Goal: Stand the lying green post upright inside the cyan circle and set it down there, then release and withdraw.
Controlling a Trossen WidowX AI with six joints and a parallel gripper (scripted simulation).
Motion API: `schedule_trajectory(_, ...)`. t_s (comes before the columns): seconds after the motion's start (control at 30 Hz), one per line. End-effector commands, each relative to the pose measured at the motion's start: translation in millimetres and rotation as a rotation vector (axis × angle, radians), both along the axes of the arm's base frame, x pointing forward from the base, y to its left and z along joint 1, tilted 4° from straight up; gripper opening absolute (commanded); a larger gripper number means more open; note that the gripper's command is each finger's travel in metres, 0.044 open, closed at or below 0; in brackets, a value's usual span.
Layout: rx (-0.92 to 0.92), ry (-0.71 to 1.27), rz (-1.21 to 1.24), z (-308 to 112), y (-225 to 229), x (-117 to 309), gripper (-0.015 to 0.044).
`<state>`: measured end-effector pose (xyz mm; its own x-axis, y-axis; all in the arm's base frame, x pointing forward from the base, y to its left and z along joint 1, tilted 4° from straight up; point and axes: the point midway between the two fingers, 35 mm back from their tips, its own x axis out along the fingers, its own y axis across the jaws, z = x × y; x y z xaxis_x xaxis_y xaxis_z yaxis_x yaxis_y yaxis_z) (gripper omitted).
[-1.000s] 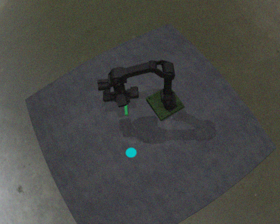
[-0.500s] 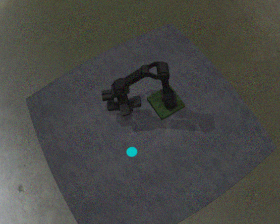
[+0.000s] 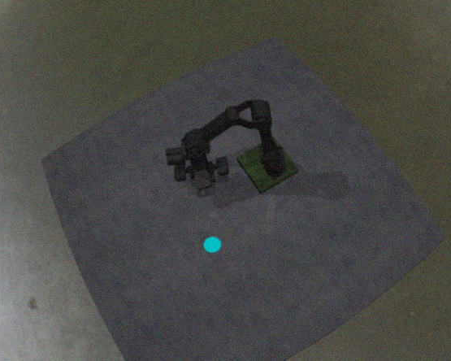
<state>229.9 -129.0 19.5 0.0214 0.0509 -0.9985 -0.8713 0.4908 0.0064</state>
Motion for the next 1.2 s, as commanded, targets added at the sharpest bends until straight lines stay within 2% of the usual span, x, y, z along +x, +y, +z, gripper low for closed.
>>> schedule_trajectory(0.0,0.007,0.001,-0.002,0.2,1.2,-0.3,0.0023)
schedule_trajectory(1.17,0.006,0.001,-0.002,108.4,-5.9,-1.3,0.0023)
